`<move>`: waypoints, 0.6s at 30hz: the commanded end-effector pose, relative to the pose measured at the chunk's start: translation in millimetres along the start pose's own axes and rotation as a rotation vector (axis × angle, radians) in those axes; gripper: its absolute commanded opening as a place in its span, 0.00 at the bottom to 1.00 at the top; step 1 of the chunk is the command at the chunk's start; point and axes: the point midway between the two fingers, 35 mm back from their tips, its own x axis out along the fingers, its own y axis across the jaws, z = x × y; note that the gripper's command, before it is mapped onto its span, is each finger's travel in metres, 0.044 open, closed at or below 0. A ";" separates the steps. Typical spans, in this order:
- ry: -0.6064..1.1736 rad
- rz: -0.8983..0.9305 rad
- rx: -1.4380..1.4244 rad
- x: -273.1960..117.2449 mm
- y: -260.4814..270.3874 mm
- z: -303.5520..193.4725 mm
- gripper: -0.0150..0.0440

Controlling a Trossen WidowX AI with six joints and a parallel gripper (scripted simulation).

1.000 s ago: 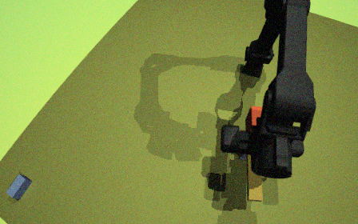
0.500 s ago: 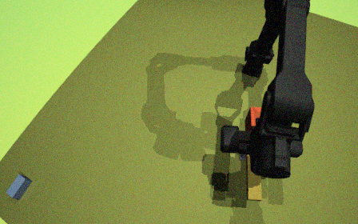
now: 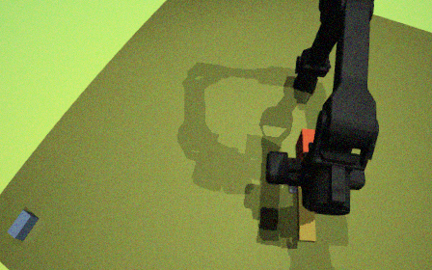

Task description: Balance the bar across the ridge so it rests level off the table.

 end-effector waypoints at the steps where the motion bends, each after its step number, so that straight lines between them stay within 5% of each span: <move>1: -0.001 0.004 0.002 0.5 0.5 0.1 0.25; 18: -0.001 0.004 0.002 1.9 0.5 0.0 0.25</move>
